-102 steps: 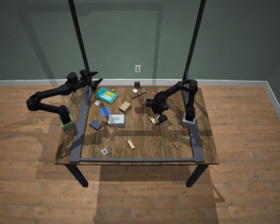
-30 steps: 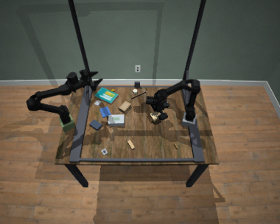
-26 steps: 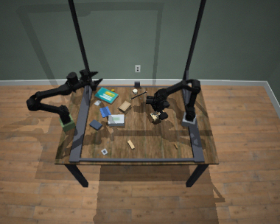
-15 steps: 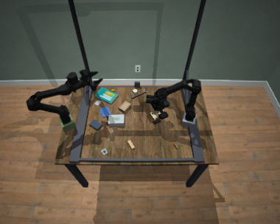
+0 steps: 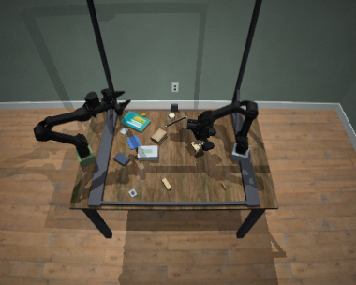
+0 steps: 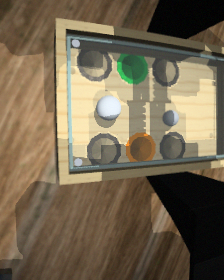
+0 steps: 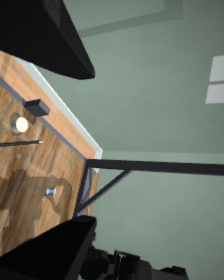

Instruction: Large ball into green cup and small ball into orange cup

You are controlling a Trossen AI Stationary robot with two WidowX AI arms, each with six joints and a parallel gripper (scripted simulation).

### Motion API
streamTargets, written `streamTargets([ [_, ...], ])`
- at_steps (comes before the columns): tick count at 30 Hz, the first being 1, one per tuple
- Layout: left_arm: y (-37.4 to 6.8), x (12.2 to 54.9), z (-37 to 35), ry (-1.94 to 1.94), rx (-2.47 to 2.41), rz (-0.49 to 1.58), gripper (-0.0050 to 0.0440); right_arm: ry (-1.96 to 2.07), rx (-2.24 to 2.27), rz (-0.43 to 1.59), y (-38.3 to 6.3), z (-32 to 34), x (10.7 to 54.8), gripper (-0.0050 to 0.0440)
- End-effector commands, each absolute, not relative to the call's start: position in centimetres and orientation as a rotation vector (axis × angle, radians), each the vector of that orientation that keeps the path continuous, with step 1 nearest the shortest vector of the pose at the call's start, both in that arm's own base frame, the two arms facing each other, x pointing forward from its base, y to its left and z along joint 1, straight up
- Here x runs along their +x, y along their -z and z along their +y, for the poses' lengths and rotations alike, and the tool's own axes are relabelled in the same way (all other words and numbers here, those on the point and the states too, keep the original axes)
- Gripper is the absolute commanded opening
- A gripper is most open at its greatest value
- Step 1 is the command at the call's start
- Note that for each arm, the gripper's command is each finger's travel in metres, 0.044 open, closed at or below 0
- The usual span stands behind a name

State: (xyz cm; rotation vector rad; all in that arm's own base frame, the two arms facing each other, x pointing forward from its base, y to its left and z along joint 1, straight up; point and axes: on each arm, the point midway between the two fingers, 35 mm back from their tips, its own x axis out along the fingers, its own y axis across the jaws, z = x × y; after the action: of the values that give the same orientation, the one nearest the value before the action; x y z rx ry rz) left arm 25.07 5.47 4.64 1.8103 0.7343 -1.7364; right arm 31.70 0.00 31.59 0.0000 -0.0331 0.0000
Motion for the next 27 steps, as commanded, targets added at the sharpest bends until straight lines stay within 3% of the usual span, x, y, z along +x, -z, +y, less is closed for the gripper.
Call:
streamTargets([
  [1,-5.15,25.20,5.50,1.707,1.841,0.740,-0.0050,0.000,0.000,-0.050,-32.29,0.00,31.57,0.0400],
  [27,-5.06,25.70,5.81,1.761,1.759,0.697,-0.0050,0.000,0.000,-0.050,-32.29,0.00,31.57,0.0400],
])
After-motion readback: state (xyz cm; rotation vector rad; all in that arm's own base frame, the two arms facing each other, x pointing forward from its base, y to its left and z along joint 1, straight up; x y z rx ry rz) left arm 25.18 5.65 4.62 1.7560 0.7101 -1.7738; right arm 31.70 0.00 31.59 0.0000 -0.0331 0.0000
